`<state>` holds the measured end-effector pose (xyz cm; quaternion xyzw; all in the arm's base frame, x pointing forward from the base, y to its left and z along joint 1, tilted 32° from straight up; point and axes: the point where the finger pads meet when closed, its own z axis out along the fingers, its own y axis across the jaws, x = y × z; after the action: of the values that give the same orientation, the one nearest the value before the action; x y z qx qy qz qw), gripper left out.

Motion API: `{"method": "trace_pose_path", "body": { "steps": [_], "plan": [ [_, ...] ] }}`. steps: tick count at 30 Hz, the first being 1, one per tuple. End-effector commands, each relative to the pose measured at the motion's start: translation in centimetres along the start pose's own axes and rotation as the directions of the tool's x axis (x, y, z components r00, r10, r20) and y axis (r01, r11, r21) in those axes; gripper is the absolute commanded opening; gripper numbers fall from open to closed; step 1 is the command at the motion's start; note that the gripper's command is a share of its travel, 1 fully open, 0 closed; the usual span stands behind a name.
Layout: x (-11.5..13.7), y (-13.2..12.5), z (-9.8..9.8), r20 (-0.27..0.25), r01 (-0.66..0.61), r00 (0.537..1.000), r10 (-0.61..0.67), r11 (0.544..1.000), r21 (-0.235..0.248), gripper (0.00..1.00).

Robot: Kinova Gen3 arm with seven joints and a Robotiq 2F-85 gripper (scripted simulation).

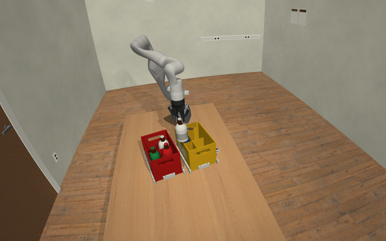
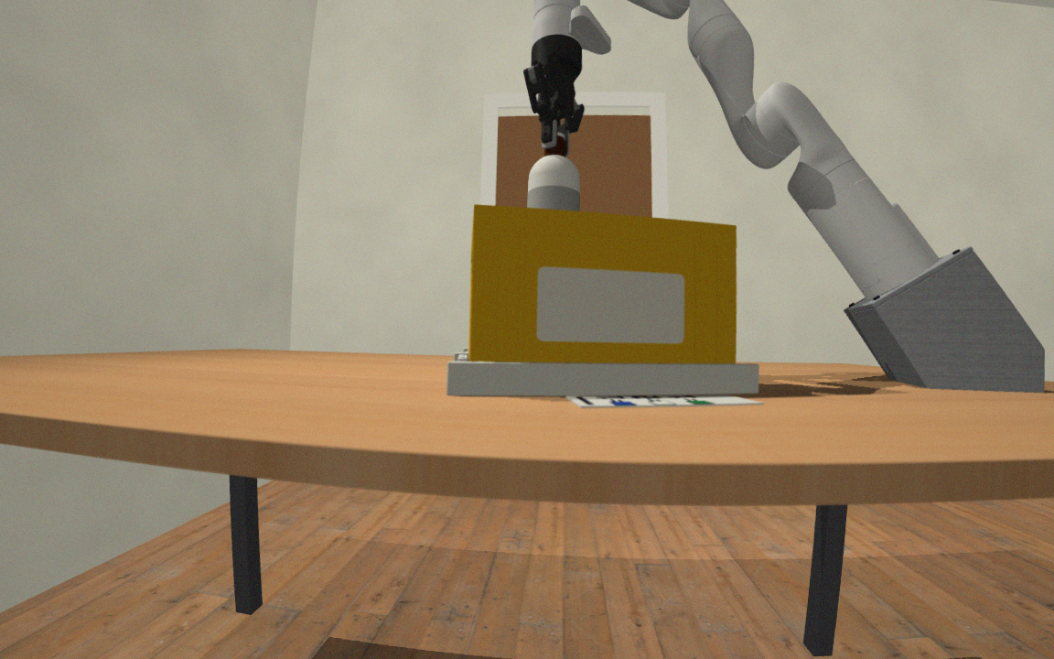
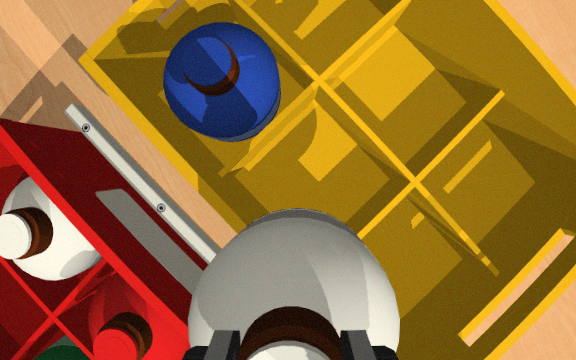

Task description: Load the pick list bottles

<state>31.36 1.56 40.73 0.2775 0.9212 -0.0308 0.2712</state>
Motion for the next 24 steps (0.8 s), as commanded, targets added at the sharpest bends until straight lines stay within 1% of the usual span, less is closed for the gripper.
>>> {"method": "trace_pose_path", "body": {
  "steps": [1, 9, 11, 24],
  "plan": [
    [0.5, 0.2, -0.1, 0.001, 0.000, 1.000, 0.000, 1.000, -0.001, 0.10],
    [2.0, 0.8, 0.0, 0.001, 0.000, 1.000, 0.000, 1.000, -0.001, 0.10],
    [2.0, 0.8, 0.0, 0.001, 0.000, 1.000, 0.000, 1.000, -0.001, 0.10],
    [4.7, 1.7, 0.0, 0.001, 0.000, 1.000, 0.000, 1.000, -0.001, 0.10]
  ]
}}
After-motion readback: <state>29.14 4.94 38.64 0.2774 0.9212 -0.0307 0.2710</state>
